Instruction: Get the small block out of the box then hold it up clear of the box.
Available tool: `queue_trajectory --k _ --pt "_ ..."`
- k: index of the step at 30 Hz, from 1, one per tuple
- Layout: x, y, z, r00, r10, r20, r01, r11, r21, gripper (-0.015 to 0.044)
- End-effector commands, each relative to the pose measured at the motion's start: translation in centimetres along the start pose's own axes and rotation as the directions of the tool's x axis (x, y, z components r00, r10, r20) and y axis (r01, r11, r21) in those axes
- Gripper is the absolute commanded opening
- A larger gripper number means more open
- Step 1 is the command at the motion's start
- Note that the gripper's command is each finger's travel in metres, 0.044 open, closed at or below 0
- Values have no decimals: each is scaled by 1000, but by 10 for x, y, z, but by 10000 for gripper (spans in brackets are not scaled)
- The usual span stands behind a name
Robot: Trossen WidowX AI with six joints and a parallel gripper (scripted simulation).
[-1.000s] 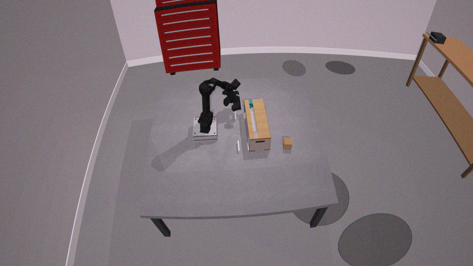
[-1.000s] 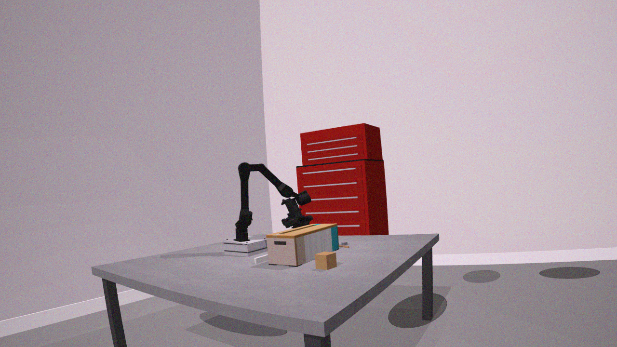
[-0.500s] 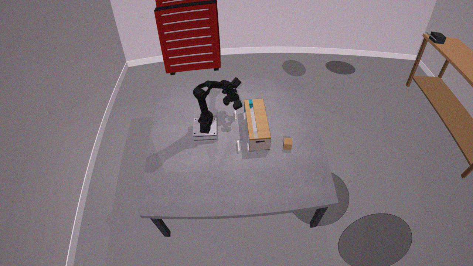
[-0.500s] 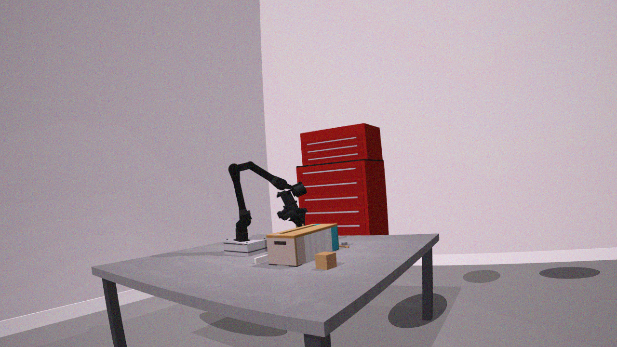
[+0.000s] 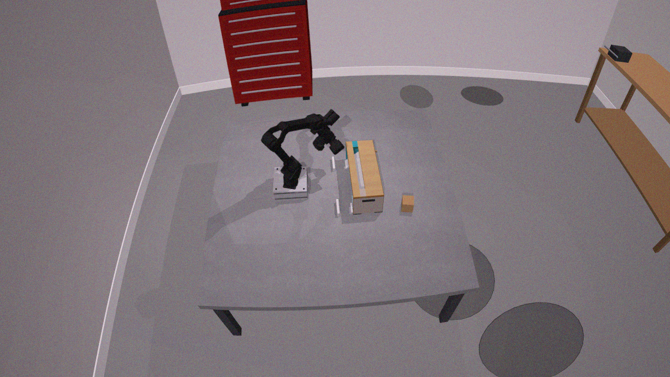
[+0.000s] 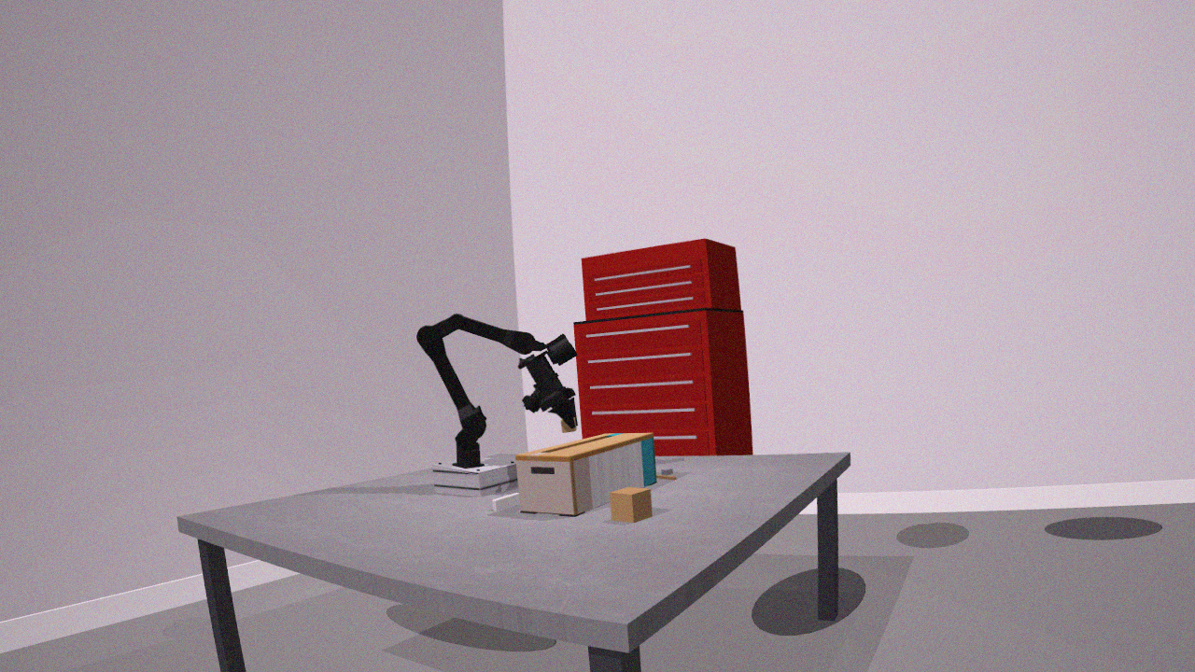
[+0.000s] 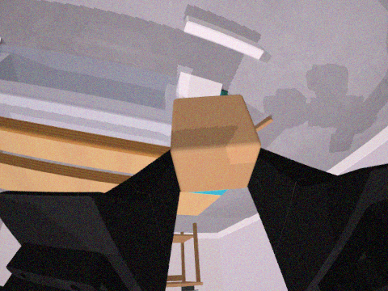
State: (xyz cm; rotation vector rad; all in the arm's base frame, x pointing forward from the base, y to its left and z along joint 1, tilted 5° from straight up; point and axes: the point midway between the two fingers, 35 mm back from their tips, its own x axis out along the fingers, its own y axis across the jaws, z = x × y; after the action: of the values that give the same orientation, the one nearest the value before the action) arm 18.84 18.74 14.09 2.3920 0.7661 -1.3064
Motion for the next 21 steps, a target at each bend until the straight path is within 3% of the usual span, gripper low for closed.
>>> queue_trajectory --k 1,21 --pt "-11 4 3 1000 -23 -15 22 998 -50 0" --pt "-22 8 7 999 -42 -33 39 994 -104 0"
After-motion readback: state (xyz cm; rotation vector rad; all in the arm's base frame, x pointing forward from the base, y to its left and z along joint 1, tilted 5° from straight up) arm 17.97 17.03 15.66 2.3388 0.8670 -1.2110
